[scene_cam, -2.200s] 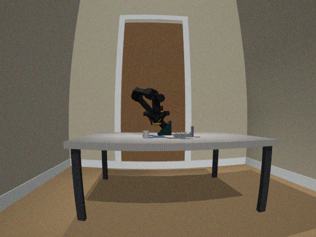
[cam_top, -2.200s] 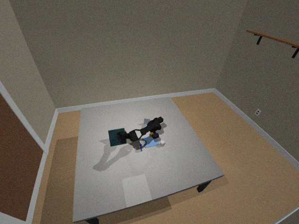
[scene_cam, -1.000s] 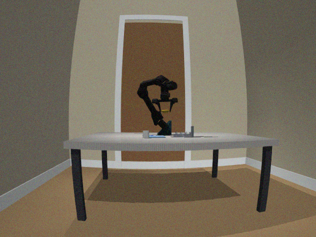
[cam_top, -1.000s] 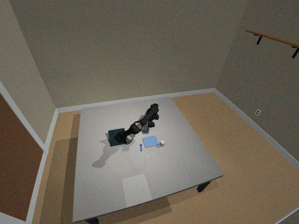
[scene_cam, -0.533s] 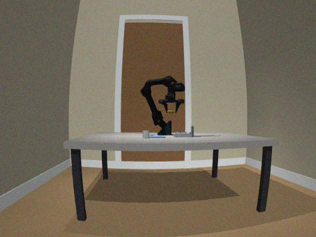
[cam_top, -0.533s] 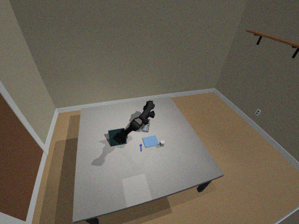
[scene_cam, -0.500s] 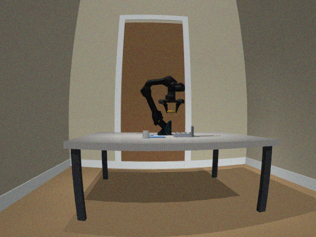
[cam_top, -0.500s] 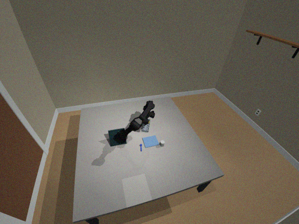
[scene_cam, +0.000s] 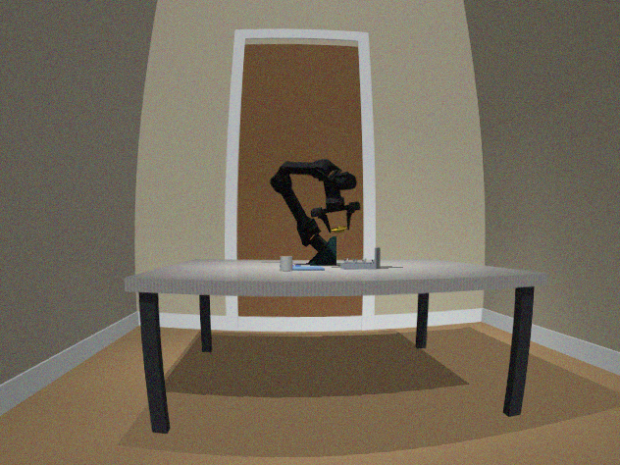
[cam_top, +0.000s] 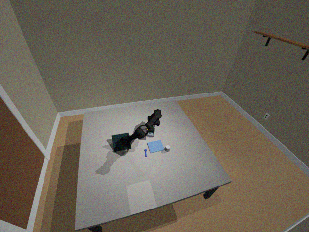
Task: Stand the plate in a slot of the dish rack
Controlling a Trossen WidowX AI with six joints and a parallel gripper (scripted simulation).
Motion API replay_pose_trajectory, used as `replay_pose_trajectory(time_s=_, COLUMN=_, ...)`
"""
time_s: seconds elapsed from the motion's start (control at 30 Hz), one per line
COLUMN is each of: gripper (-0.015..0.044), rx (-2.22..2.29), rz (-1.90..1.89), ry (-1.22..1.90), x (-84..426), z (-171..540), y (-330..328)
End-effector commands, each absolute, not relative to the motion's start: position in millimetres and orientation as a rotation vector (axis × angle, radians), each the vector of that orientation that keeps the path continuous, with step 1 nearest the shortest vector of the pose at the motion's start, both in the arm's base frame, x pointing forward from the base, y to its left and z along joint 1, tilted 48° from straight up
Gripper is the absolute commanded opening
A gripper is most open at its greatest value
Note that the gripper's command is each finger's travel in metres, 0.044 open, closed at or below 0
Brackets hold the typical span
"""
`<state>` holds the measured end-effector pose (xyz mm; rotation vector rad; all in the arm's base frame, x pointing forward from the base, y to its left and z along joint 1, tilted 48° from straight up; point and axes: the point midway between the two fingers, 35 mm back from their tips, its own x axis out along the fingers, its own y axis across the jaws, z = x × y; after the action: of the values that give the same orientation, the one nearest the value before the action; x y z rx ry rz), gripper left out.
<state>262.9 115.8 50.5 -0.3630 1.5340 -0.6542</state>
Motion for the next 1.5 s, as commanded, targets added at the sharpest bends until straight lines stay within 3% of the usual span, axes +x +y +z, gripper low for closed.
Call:
replay_pose_trajectory(time_s=0.0, gripper=0.0000, rx=-0.352, rz=-0.561, ry=1.617, x=261, z=41, y=109)
replay_pose_trajectory(time_s=0.73, gripper=0.0000, rx=-0.285, rz=0.050, ry=1.781, x=260, z=0, y=86)
replay_pose_trajectory(time_s=1.47, gripper=0.0000, rx=-0.305, rz=0.654, ry=1.518, x=266, z=-21, y=68)
